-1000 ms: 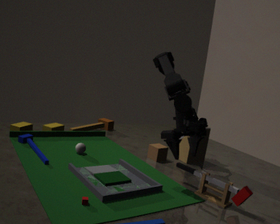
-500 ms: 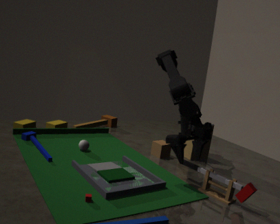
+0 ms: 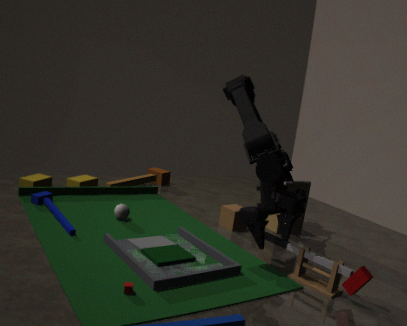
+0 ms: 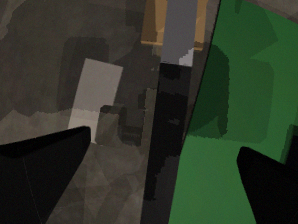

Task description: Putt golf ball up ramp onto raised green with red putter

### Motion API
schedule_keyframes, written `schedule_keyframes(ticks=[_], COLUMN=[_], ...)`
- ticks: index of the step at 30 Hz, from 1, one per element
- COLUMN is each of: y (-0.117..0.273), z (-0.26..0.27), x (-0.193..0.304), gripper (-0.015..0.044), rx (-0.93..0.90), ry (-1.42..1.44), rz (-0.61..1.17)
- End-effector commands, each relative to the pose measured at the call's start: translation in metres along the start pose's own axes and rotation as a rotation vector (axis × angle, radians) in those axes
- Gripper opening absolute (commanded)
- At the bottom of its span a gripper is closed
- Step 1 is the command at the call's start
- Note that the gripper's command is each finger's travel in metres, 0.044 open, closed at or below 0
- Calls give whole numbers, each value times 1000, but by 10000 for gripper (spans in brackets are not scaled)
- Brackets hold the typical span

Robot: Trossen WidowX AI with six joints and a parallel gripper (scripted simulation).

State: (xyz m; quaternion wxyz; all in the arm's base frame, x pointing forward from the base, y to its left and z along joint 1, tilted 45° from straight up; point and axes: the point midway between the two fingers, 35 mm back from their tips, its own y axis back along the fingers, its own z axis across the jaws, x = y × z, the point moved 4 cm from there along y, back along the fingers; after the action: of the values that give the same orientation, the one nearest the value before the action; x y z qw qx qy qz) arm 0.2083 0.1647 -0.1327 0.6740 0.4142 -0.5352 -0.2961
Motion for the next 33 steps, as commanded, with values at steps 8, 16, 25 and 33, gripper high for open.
schedule_keyframes(ticks=[8,16,25,33], y=[-17,-14,-14,-13], z=[2,1,1,0], x=[5,4,4,4], gripper=[440,282,46,0], rx=[-1,-3,-3,-3], ry=[6,0,0,0], rz=[8,2,2,2])
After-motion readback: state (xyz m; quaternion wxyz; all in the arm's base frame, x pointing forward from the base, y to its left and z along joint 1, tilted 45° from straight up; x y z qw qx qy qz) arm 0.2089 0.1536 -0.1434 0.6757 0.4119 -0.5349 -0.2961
